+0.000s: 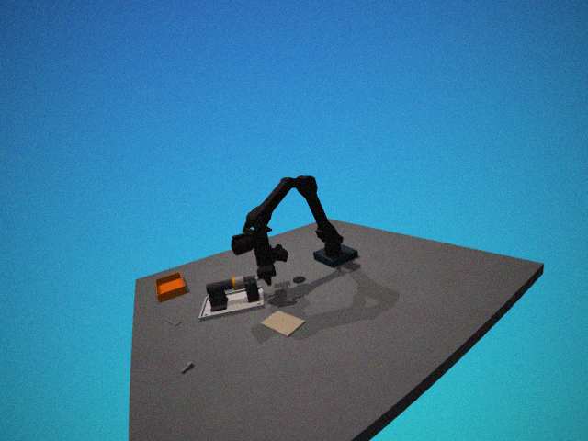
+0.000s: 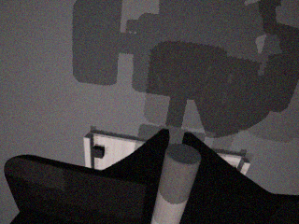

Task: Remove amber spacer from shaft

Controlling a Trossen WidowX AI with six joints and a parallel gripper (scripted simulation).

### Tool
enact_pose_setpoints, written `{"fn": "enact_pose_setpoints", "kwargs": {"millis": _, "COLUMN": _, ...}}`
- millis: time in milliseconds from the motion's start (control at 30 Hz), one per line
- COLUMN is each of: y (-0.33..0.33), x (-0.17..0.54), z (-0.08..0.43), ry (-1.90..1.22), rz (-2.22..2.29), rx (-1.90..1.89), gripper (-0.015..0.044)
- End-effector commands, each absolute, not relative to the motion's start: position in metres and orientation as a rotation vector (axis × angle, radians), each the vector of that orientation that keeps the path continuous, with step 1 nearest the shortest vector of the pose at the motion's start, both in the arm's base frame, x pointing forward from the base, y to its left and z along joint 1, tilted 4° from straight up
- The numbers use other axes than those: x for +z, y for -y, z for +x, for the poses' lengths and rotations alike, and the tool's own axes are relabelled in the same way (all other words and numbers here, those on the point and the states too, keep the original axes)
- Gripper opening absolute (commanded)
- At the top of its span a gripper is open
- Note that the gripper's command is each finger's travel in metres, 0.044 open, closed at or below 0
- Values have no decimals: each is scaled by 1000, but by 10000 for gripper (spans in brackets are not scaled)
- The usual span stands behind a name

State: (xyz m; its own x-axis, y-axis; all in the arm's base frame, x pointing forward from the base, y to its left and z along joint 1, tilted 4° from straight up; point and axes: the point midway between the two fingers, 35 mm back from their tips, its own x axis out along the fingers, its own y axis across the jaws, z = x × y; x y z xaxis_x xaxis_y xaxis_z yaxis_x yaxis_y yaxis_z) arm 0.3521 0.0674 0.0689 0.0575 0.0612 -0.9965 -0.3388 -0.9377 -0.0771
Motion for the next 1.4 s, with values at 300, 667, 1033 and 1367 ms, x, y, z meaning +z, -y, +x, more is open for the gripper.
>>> {"fn": "enact_pose_setpoints", "kwargs": {"millis": 300, "y": -68, "x": 69, "z": 350, "ry": -282, "rz": -2045, "rx": 1955, "gripper": 0}}
{"fn": "enact_pose_setpoints", "kwargs": {"millis": 667, "y": -69, "x": 69, "z": 349, "ry": -282, "rz": -2045, "rx": 1955, "gripper": 0}}
{"fn": "enact_pose_setpoints", "kwargs": {"millis": 1033, "y": -69, "x": 69, "z": 348, "ry": -282, "rz": -2045, "rx": 1955, "gripper": 0}}
{"fn": "enact_pose_setpoints", "kwargs": {"millis": 1367, "y": -70, "x": 69, "z": 346, "ry": -282, "rz": -2045, "rx": 1955, "gripper": 0}}
